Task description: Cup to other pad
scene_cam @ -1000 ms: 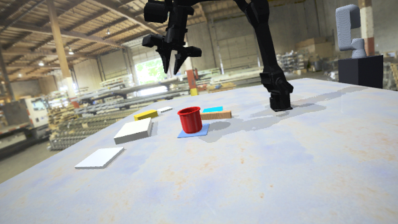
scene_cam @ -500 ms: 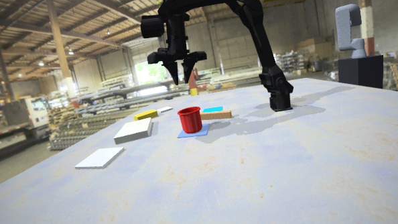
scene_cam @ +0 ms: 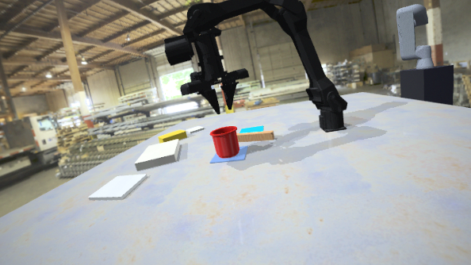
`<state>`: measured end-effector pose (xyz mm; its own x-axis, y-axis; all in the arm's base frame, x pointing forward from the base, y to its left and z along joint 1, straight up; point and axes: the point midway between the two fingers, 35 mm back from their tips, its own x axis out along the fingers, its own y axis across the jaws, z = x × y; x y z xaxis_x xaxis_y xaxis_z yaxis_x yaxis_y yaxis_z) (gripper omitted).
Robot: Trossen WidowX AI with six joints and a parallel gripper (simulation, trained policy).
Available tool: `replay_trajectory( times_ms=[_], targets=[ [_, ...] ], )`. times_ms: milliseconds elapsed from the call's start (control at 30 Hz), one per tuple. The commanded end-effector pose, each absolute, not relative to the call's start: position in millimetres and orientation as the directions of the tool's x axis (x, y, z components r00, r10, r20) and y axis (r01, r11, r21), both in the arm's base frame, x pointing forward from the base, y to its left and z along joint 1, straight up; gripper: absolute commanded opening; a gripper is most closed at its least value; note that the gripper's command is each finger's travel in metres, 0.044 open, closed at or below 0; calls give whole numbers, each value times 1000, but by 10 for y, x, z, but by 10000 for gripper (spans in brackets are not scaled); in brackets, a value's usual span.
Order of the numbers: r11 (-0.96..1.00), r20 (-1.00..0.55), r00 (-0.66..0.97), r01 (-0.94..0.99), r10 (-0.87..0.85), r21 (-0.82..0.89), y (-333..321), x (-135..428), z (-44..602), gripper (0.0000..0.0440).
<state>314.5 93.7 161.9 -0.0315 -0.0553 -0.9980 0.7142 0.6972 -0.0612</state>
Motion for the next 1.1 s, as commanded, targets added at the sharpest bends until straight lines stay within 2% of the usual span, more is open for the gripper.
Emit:
replay_trajectory(
  times_ms=[0, 867, 1067],
  targets=[
    [689, -995, -59, 718, -77, -96, 934, 3119, 1494, 172],
    [733, -982, -143, 653, -127, -190, 912, 3027, 675, 185],
    [769, -982, -138, 612, -130, -188, 889, 3016, 549, 49]
  ],
)
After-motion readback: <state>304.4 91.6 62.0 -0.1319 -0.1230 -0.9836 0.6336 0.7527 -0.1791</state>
